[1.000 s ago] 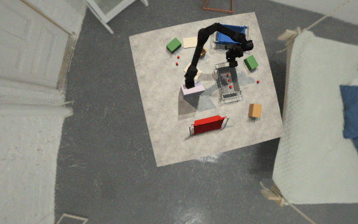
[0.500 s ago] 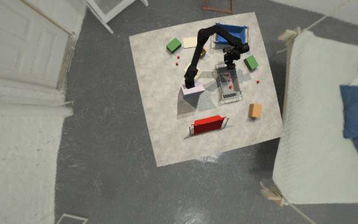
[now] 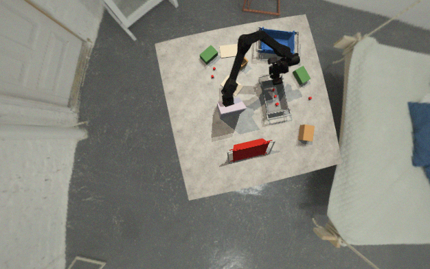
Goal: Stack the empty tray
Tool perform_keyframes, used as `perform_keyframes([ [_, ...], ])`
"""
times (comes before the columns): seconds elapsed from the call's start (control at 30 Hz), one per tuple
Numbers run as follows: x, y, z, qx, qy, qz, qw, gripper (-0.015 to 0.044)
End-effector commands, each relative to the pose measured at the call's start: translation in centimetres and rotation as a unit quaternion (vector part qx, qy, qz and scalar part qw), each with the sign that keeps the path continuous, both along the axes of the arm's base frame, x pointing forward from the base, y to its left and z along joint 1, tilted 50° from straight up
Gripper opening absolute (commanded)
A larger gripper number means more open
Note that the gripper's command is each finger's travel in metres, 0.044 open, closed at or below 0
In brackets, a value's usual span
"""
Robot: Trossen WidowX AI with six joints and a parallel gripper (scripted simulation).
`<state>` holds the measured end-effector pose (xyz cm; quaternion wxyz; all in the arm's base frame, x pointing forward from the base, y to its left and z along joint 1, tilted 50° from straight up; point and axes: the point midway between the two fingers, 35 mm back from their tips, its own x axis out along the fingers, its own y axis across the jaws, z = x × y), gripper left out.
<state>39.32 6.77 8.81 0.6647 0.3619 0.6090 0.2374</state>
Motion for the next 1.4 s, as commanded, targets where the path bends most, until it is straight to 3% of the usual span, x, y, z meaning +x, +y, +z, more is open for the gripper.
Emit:
perform_keyframes([
  [0.0,-0.2,-1.8,-0.2,-0.006,0.0,-0.004,1.0,0.0085],
  [0.4,-0.6,-3.8,-1.8,-0.006,0.0,-0.004,1.0,0.0085],
  [0.73,-0.7,-4.1,-5.5,-0.006,0.0,-0.004,1.0,0.0085],
  [1.1,-1.2,-7.1,-2.1,-0.007,0.0,-0.004,1.0,0.0085],
  [1.37,-1.1,-6.7,-2.8,-0.007,0.003,-0.006,1.0,0.0085],
])
